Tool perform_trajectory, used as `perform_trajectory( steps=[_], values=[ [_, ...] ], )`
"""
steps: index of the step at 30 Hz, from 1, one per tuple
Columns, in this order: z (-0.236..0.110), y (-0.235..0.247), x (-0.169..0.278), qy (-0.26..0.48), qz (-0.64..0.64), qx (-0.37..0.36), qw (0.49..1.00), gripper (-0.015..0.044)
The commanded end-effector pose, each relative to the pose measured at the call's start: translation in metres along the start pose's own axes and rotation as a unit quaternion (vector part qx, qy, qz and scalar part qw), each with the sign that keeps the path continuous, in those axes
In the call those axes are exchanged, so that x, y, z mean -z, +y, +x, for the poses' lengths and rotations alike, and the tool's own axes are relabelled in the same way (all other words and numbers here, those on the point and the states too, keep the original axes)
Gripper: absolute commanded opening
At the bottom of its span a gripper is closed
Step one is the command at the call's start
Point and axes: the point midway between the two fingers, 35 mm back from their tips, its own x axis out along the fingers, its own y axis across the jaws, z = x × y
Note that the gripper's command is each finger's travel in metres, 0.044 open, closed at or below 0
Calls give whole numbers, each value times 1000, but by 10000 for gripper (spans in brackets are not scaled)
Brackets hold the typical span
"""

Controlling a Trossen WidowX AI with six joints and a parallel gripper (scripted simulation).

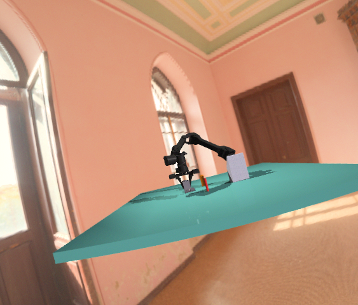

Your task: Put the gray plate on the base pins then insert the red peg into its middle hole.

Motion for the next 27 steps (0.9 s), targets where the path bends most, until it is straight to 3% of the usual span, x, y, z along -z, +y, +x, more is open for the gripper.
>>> perform_trajectory(
  steps=[1, 27],
  values=[
    [-16, 3, -1, 5, 6, -3, 1000, 0],
    [-94, -12, -8, -6, 0, 17, 1000, 0]
  ],
)
